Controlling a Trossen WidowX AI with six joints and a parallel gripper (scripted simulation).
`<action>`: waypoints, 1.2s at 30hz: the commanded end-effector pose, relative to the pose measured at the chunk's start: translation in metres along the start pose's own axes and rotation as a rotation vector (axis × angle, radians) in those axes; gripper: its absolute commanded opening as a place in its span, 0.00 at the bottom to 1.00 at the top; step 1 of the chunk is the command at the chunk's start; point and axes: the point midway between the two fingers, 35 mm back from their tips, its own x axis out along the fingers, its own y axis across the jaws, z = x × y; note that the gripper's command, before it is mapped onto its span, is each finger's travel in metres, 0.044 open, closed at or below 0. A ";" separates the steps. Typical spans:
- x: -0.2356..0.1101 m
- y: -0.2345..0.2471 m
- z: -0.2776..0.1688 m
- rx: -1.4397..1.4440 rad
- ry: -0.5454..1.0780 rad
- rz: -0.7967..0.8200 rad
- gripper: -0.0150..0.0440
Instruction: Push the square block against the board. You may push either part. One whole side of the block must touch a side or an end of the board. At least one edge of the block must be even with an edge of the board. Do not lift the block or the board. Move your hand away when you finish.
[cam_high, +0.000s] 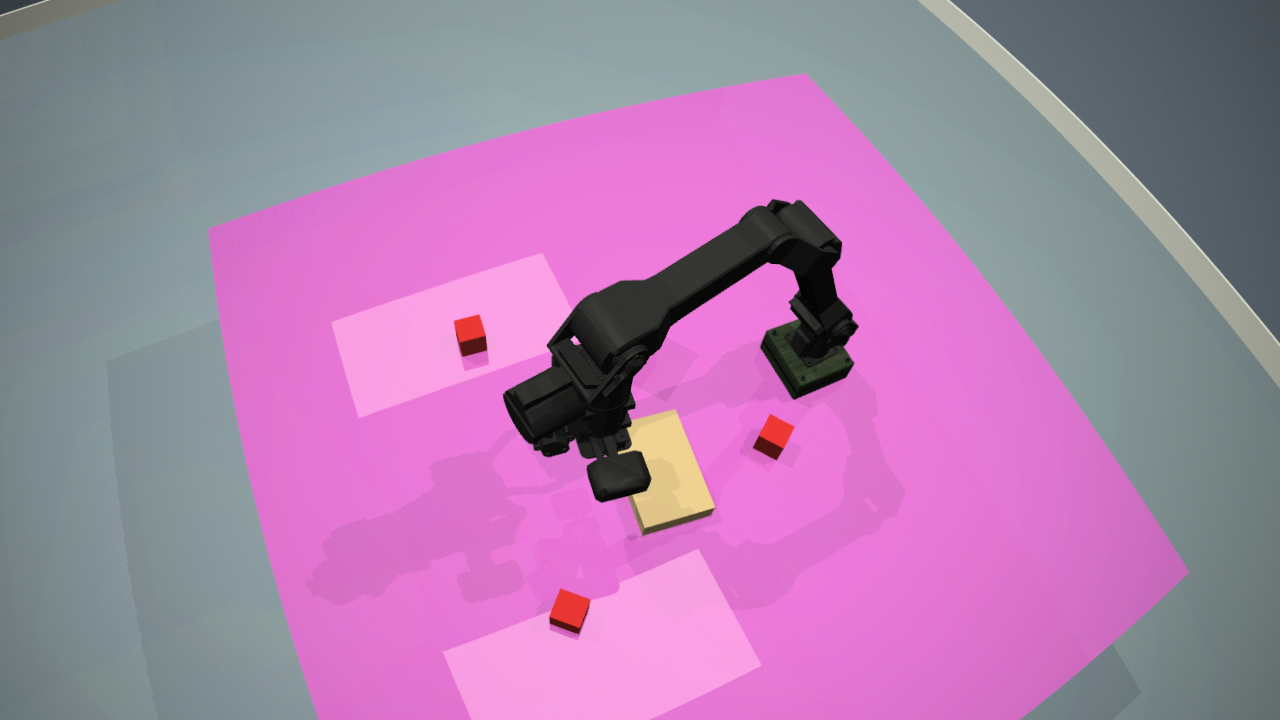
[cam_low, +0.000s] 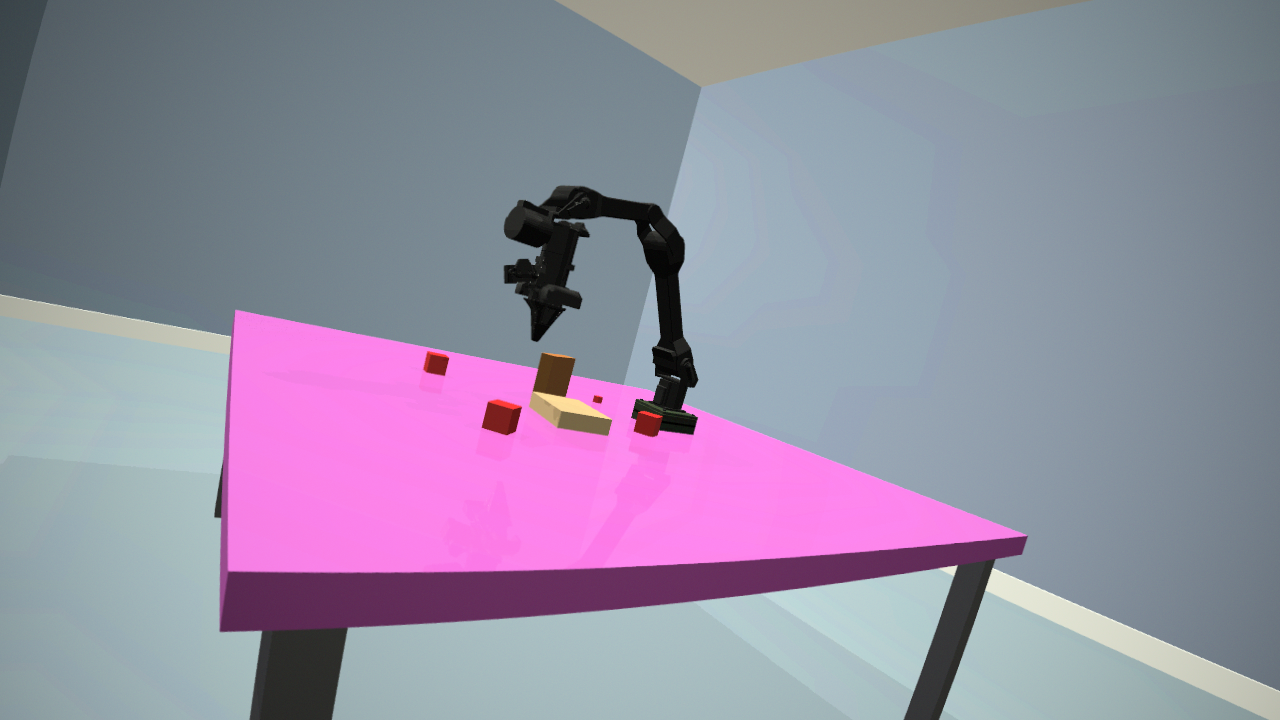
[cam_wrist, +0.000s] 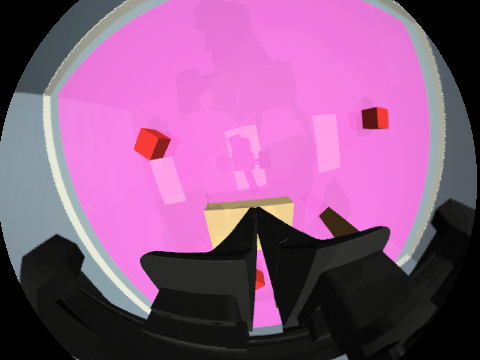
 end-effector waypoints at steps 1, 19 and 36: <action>0.000 0.001 0.000 -0.004 0.004 0.005 0.25; -0.004 -0.119 -0.025 0.383 0.004 -0.008 0.25; 0.000 -0.232 -0.105 0.871 0.005 -0.020 0.25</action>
